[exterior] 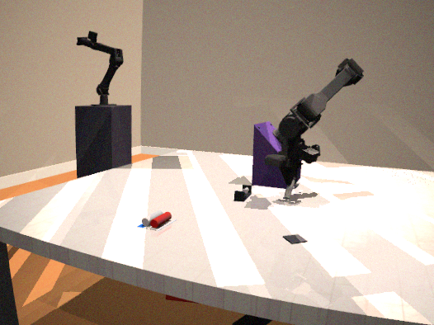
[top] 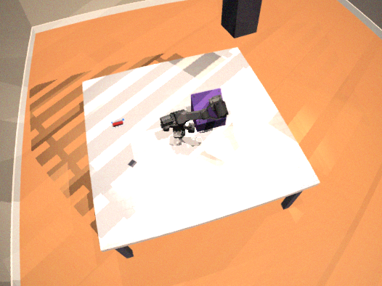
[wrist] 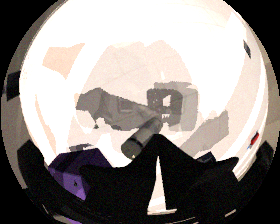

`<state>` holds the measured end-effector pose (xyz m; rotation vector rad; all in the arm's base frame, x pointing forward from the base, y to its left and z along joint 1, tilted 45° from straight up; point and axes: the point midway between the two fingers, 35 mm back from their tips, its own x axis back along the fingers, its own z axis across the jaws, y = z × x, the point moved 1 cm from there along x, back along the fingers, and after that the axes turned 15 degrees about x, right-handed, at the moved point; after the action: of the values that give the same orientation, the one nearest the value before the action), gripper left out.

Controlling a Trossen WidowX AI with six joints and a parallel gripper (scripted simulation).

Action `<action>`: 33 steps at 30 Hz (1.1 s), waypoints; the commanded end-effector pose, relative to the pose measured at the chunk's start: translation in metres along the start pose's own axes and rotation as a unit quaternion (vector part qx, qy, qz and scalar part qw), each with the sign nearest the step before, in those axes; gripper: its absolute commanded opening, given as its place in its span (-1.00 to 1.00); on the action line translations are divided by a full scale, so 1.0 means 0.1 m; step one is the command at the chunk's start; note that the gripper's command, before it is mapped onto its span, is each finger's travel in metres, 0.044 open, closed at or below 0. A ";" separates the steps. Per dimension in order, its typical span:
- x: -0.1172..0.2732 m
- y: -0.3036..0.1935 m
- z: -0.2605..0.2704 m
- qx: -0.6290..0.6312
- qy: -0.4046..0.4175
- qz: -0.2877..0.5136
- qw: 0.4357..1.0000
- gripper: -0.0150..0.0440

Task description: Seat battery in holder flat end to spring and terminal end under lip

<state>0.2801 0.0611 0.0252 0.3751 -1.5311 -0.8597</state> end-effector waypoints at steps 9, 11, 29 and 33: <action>-0.01 0.03 0.20 -0.003 0.001 0.000 1.000 -0.49; 0.05 0.02 0.14 -0.001 0.001 0.000 1.000 -0.49; 0.77 0.02 0.21 -0.009 0.002 0.000 1.000 -0.49; 0.77 0.02 0.21 -0.009 0.002 0.000 1.000 -0.49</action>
<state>0.2481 0.0161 0.0828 0.3652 -1.5202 -0.8693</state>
